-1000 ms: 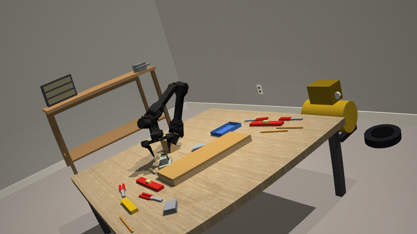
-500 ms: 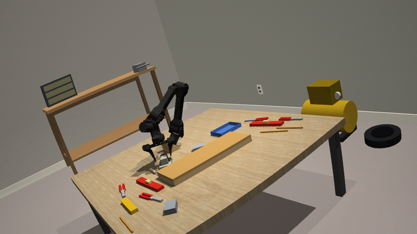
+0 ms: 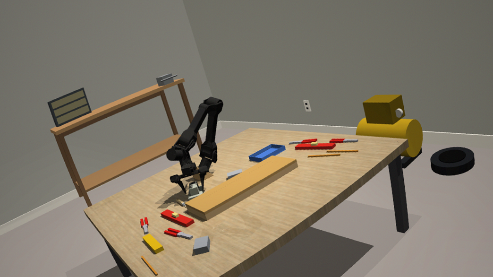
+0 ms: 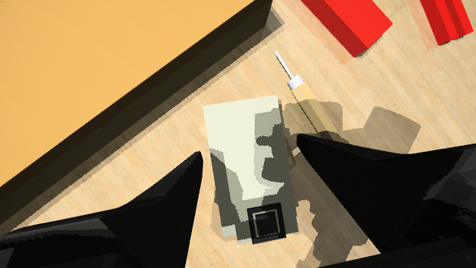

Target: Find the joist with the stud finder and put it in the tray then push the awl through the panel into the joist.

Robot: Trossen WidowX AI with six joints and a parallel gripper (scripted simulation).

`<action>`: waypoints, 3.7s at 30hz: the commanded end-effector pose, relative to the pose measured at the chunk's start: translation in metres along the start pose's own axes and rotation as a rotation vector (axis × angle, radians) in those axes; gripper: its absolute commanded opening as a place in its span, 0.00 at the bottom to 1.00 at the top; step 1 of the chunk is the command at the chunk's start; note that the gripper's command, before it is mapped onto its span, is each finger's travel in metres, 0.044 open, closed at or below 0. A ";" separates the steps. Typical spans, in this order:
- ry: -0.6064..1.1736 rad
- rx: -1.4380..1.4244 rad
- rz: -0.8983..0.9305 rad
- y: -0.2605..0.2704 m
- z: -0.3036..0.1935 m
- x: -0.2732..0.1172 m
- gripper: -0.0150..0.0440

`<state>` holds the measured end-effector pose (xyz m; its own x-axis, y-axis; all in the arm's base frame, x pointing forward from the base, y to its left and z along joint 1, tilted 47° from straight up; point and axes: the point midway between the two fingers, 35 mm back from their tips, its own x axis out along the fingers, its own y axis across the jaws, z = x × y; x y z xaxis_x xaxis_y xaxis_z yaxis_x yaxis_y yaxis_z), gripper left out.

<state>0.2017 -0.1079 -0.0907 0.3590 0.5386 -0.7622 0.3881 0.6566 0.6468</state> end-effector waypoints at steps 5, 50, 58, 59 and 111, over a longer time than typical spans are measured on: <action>0.002 0.007 0.005 0.001 -0.003 0.002 0.74; 0.002 0.007 0.002 -0.001 0.042 -0.090 0.25; 0.002 -0.024 0.015 0.000 0.056 -0.089 0.25; 0.001 -0.034 0.019 0.001 0.060 -0.089 0.25; -0.007 -0.462 0.229 0.049 0.217 -0.024 0.25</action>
<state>0.3922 -0.1976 -0.0387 0.3790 0.7004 -0.6048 -0.1013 0.6811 0.7252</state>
